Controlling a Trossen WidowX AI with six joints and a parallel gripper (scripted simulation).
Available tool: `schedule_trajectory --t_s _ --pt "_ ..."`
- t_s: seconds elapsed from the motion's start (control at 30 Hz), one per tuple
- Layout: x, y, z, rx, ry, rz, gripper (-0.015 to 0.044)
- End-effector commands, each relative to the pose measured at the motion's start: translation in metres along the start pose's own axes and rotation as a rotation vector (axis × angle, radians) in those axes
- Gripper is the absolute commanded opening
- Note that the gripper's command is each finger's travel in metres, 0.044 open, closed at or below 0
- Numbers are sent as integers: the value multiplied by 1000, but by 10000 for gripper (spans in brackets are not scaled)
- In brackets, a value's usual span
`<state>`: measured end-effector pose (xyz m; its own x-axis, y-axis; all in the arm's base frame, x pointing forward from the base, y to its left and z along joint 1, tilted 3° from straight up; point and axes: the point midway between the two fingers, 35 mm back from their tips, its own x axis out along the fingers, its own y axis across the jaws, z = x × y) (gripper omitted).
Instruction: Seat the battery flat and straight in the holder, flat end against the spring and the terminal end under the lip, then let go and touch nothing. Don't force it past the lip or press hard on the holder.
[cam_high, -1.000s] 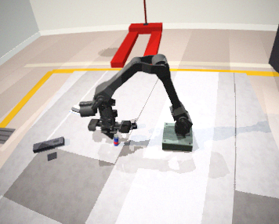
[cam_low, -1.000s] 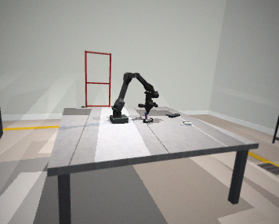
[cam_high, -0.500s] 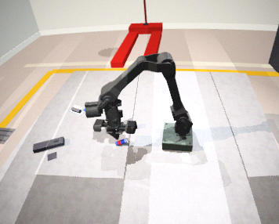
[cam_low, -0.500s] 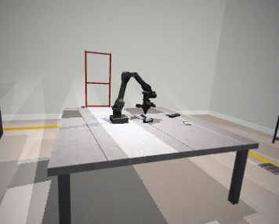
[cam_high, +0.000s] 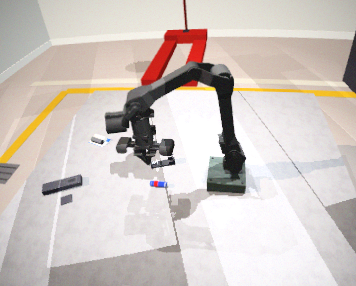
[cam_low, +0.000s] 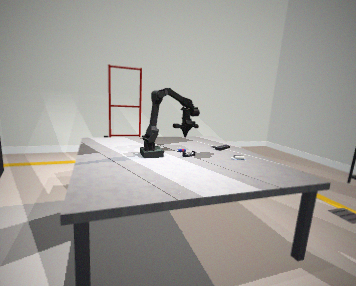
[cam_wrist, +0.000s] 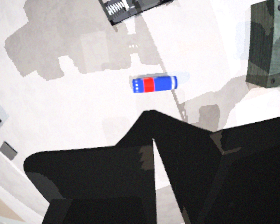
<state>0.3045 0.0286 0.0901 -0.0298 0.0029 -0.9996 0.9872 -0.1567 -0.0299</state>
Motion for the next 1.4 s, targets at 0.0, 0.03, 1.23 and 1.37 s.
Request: schedule_trajectory --t_s 0.0,0.03,1.23,1.37 --pt "-11 -2 0 4 4 -4 0" --pt "-11 -2 0 4 4 -4 0" --pt "57 -22 -1 -1558 8 -1 225" --pt "59 -22 -1 -1558 8 -1 225"
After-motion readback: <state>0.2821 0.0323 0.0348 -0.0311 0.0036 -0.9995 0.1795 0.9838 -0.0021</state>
